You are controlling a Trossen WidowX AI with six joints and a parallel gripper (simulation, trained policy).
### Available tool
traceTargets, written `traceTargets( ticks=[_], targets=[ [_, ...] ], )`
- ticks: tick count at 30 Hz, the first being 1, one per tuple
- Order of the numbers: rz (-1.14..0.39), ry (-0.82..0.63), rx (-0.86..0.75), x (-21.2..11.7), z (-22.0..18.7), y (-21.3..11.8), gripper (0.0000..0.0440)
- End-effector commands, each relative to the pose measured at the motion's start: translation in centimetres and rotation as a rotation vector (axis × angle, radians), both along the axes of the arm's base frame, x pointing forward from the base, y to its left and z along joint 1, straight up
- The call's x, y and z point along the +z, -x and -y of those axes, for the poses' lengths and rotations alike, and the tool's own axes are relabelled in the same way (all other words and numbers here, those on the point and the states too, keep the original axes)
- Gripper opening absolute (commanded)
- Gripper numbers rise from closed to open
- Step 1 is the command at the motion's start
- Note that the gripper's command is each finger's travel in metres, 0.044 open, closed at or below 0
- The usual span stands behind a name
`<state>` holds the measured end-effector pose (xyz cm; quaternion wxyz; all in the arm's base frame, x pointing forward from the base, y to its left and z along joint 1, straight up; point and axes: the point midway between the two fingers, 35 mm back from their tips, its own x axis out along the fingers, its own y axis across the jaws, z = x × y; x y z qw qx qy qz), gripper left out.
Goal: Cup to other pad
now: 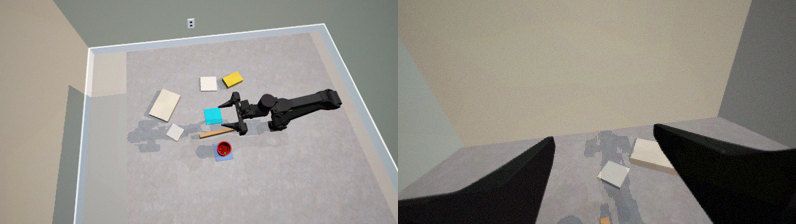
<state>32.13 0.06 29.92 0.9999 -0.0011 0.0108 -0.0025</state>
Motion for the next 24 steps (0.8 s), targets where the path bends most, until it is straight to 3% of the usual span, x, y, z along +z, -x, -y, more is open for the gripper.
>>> traceTargets(
  ticks=[1,13,24],
  targets=[
    [0.001,0.001,0.007,0.1,-0.2,0.0,0.0374],
    [-0.066,-0.022,0.054,0.6,-1.6,-0.5,0.0066],
    [-0.179,-0.105,0.097,0.7,-3.4,-1.5,0.0095]
  ],
)
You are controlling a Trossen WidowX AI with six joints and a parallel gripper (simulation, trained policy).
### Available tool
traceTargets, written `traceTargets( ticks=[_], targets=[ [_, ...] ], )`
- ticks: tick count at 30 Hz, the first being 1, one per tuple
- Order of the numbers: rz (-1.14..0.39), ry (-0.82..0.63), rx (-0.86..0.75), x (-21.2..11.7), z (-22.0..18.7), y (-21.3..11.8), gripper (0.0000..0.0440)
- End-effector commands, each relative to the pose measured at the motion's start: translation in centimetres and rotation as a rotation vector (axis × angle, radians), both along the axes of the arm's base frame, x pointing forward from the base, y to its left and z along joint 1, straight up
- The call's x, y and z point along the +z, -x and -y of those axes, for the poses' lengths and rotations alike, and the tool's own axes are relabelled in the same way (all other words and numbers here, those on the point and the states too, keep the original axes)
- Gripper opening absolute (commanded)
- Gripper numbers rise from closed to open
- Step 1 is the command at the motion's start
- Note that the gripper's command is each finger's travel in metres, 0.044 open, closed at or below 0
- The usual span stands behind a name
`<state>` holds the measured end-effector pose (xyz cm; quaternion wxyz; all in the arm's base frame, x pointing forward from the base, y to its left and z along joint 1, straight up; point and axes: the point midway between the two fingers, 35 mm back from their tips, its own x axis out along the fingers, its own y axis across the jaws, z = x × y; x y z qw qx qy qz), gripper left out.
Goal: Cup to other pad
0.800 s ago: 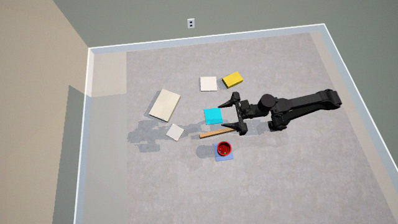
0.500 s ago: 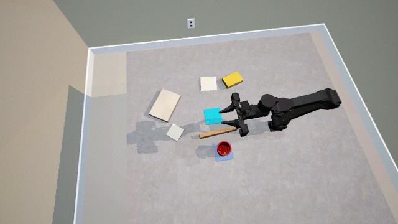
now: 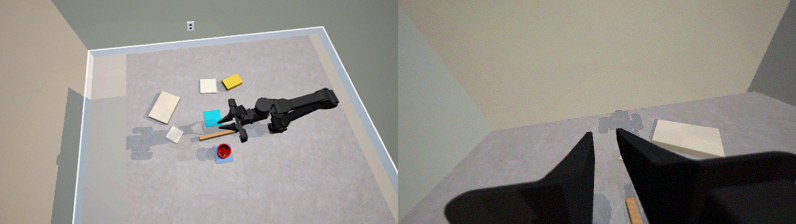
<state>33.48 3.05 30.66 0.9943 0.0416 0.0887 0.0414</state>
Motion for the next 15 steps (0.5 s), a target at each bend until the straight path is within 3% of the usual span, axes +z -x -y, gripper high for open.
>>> traceTargets(
  ticks=[1,15],
  targets=[
    [-0.035,-0.026,0.013,-0.1,-0.5,-0.3,0.0095],
    [-0.215,-0.147,0.031,-0.4,-2.7,-1.3,0.0093]
  ],
)
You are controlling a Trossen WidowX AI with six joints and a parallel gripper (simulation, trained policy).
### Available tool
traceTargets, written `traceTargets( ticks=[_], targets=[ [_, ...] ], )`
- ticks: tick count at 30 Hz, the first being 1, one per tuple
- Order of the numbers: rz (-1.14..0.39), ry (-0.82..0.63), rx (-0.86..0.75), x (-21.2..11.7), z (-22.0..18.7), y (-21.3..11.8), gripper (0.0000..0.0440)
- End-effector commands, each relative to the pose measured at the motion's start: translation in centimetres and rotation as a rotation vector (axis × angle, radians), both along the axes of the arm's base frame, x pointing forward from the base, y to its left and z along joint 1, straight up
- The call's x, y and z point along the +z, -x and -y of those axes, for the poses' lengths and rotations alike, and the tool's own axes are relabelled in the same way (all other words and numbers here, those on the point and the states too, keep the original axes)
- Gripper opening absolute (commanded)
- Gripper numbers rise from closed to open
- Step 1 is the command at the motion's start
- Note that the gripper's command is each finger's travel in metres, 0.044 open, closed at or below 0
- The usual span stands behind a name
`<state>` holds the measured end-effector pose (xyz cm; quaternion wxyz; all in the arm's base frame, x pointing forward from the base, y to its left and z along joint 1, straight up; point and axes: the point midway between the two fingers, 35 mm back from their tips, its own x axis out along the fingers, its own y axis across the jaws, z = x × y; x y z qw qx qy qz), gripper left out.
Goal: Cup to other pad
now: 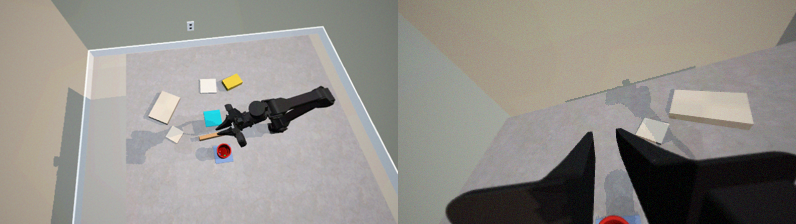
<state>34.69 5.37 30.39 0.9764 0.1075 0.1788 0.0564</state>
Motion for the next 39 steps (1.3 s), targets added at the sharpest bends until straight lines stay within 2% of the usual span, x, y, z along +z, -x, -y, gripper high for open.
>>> traceTargets(
  ticks=[1,20,39],
  targets=[
    [-0.042,-0.028,0.003,-0.1,-0.5,-0.2,0.0094],
    [-0.321,-0.193,-0.043,-1.1,-3.2,-0.9,0.0111],
    [-0.624,-0.316,-0.178,-3.2,-5.2,-0.7,0.0118]
  ],
)
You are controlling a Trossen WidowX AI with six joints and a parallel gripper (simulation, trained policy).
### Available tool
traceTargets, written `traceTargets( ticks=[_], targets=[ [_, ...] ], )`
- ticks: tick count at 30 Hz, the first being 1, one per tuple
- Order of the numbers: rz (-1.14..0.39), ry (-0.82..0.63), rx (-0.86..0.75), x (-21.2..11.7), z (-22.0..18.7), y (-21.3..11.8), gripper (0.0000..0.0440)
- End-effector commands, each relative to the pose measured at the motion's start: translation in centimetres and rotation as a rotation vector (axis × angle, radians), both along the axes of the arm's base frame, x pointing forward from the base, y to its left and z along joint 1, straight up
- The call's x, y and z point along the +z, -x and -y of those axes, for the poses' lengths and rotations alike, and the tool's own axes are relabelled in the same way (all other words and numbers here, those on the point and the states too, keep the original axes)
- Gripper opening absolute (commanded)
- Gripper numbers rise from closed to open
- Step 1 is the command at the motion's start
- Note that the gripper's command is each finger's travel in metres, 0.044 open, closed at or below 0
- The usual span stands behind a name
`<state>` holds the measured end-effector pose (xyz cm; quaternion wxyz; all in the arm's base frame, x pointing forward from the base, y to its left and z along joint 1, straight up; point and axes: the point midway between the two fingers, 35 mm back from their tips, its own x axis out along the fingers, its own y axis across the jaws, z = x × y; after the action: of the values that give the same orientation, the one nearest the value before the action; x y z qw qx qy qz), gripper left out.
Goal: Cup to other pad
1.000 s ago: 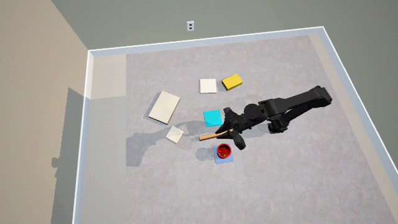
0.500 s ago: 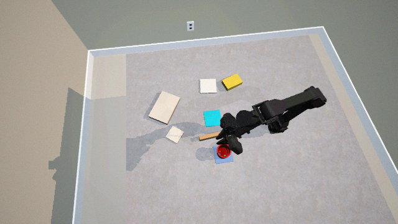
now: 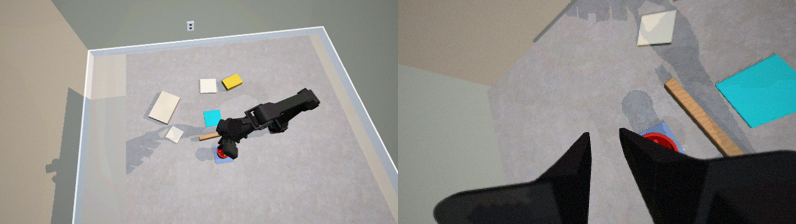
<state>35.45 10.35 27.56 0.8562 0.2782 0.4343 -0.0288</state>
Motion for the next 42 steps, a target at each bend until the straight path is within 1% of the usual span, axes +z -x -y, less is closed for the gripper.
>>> traceTargets(
  ticks=[1,12,32,42],
  targets=[
    [-0.052,-0.011,-0.021,-0.5,-0.3,0.1,0.0118],
    [-0.235,-0.004,-0.103,-2.7,-0.4,0.6,0.0116],
    [-0.548,0.093,-0.201,-7.9,0.8,2.3,0.0149],
    [-0.672,0.154,-0.243,-10.8,1.3,3.1,0.0166]
  ],
)
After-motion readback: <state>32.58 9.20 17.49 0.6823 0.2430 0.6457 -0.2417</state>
